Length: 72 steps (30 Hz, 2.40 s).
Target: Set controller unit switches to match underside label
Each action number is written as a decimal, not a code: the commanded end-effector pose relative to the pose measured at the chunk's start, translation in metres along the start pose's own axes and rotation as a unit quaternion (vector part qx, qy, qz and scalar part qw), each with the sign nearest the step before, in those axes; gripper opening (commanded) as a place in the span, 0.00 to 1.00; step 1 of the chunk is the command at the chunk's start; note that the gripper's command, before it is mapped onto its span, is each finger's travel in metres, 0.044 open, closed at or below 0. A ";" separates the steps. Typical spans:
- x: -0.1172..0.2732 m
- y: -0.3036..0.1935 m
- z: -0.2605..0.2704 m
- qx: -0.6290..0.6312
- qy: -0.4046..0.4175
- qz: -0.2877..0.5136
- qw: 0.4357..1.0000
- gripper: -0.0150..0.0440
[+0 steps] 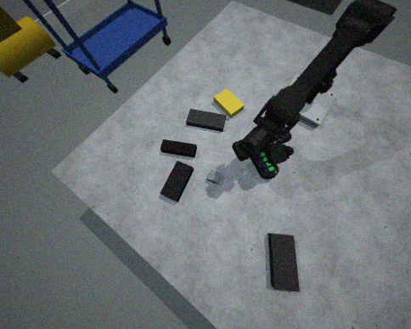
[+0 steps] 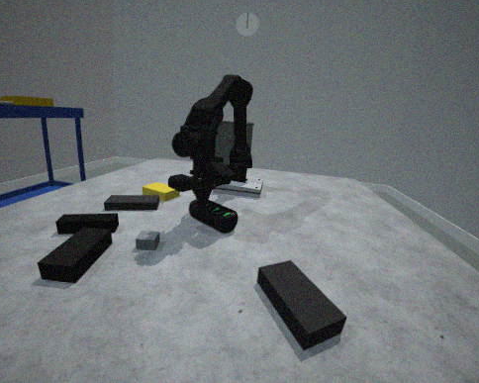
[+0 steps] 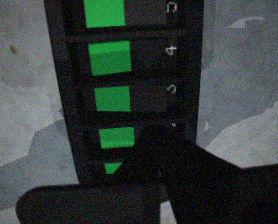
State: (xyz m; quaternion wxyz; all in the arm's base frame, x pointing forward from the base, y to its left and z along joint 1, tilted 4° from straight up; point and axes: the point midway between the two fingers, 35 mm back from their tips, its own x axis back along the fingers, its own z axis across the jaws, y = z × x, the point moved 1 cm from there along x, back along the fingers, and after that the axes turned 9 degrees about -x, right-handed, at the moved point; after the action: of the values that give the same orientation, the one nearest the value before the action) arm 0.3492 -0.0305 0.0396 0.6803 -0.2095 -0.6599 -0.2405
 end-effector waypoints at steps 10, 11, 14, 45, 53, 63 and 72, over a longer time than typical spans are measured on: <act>0.041 0.000 0.000 0.000 0.000 0.002 1.000 0.25; 0.044 0.000 0.000 0.000 0.000 0.002 1.000 0.25; 0.044 0.000 0.000 0.000 0.000 0.002 1.000 0.25; 0.007 0.020 0.003 0.000 0.000 0.001 1.000 0.25; -0.001 0.019 0.003 0.000 0.000 0.001 1.000 0.25; -0.001 0.019 0.003 0.000 0.000 0.001 1.000 0.25; -0.001 0.019 0.003 0.000 0.000 0.001 1.000 0.25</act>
State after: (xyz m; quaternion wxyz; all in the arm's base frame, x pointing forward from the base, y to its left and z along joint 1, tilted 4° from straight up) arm 0.3586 -0.0132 0.0403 0.6807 -0.2083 -0.6609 -0.2376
